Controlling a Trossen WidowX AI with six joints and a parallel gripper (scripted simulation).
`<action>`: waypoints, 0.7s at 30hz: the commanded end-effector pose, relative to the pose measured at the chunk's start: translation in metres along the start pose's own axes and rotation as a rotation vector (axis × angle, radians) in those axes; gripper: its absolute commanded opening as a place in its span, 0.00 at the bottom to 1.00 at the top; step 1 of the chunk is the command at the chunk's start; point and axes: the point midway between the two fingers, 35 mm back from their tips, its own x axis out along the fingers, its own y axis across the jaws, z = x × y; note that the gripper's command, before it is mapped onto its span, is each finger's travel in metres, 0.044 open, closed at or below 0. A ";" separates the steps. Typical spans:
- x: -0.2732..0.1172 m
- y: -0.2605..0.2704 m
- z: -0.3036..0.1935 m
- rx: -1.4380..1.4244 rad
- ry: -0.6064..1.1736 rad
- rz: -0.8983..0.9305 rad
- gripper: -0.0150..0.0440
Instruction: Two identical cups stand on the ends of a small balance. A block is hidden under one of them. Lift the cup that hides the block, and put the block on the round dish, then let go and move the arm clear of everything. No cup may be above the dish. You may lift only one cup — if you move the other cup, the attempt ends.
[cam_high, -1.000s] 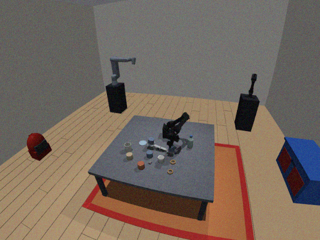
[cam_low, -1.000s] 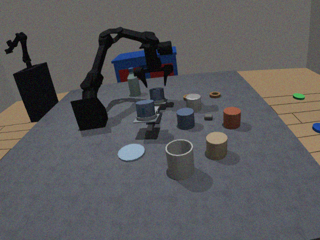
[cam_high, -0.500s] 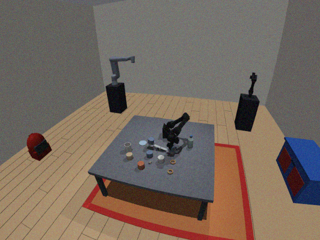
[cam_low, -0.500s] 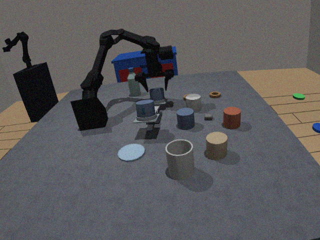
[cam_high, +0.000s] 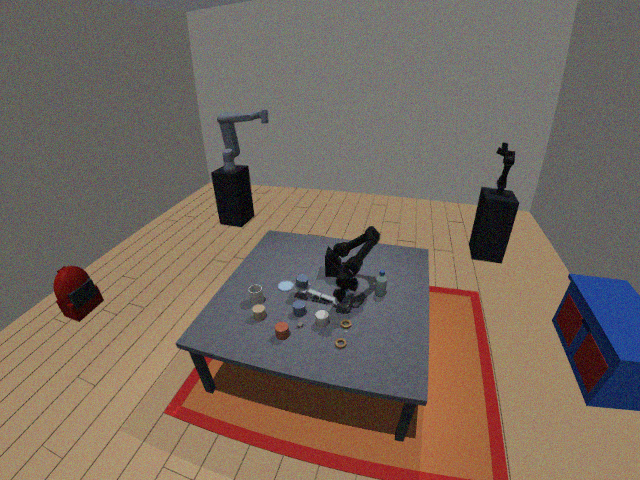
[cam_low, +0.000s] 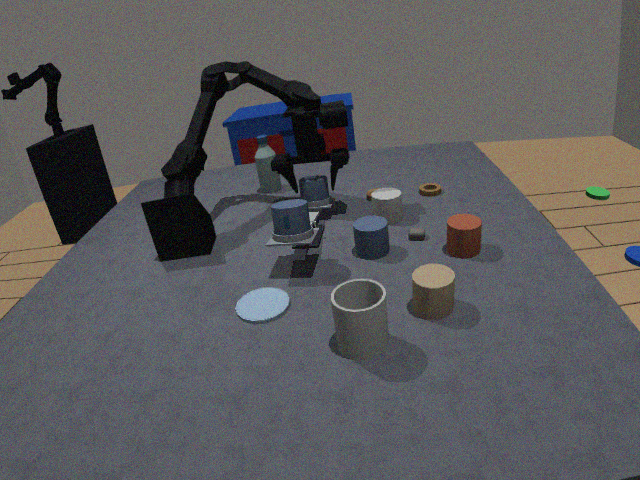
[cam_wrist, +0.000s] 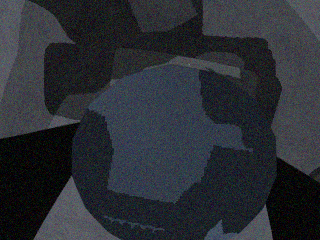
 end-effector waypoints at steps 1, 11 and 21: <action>0.008 0.001 0.001 0.003 -0.006 0.003 1.00; 0.011 0.002 0.001 0.003 -0.007 0.004 0.80; 0.008 0.001 0.001 0.003 -0.006 0.003 0.49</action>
